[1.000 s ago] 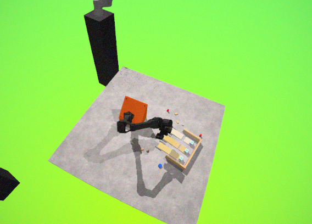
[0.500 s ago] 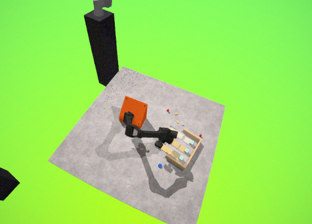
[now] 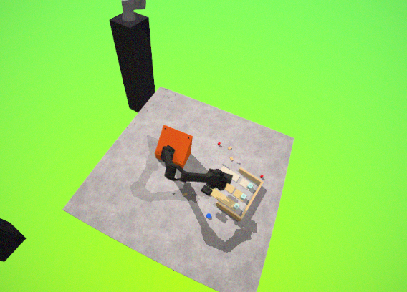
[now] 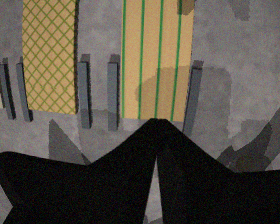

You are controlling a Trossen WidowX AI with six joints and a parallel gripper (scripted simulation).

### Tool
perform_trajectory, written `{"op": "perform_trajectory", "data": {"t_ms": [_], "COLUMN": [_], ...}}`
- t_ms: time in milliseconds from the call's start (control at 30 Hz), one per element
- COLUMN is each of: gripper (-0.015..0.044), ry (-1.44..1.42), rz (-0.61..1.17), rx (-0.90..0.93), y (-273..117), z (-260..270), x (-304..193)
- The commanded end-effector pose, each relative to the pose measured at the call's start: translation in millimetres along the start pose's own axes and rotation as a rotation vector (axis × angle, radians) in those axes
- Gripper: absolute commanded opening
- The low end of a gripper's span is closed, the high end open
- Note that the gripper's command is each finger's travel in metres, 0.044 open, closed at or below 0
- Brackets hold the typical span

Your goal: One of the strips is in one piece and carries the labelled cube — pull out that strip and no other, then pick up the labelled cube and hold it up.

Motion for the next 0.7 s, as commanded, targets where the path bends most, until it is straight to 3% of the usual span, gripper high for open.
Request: {"op": "perform_trajectory", "data": {"t_ms": [0, 667], "gripper": [0.0, 0.0], "ry": [-0.007, -0.006], "rz": [0.008, 0.007], "rx": [0.002, 0.001], "y": [9, 41], "z": [1, 2], "x": [-1, 1]}}
Point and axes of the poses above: the point midway between the two fingers, 35 mm back from their tips, its own y axis out along the fingers, its own z axis across the jaws, x = y × z, the point moved 6 cm from there along -y, back along the fingers, and after that the axes turned 8 degrees about y, right-handed, at the moved point
